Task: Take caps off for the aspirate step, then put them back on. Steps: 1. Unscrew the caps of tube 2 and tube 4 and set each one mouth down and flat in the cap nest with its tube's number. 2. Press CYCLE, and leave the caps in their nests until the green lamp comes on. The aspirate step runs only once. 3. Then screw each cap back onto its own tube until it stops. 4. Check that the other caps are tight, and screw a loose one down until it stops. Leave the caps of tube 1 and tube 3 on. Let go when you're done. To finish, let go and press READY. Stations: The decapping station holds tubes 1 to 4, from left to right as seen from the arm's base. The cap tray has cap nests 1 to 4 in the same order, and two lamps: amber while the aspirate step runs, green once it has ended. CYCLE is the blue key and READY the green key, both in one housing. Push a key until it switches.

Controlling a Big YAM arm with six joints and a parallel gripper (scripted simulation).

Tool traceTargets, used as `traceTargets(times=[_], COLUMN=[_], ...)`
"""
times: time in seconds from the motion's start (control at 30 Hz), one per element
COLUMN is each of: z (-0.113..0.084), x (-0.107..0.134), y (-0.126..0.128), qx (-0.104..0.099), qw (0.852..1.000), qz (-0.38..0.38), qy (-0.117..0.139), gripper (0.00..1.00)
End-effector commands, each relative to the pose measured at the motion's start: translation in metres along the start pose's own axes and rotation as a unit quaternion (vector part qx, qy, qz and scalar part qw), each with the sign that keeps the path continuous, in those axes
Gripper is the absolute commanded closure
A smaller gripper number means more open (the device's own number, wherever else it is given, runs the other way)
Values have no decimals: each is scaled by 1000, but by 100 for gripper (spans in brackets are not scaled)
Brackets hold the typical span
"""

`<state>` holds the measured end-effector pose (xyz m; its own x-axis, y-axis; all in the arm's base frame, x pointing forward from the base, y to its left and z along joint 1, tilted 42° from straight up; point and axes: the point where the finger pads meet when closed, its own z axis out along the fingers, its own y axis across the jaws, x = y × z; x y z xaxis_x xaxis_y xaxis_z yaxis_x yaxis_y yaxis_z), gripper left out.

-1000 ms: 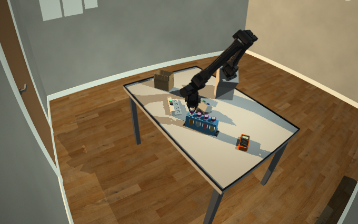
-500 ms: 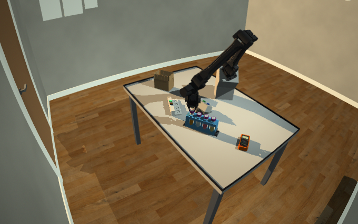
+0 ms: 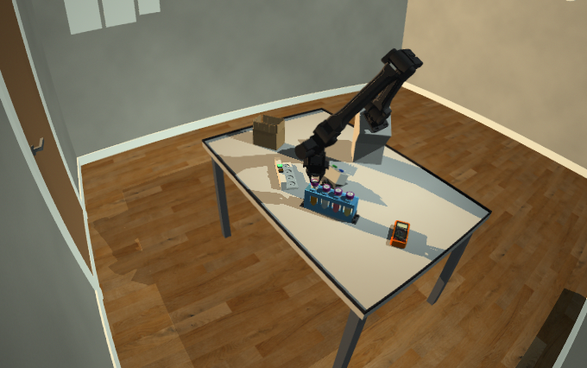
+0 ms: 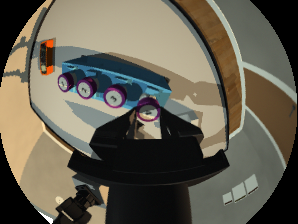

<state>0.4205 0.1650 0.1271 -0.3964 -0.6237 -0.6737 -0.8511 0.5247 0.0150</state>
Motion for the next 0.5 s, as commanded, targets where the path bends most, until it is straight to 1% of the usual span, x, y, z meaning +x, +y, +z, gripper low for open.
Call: traceTargets(times=[0.0, 0.47], z=[5, 4], x=[1, 2], y=[5, 6], qx=[-2, -1], qw=[1000, 1000], qz=[-1, -2], qy=[-1, -2], gripper=[100, 100])
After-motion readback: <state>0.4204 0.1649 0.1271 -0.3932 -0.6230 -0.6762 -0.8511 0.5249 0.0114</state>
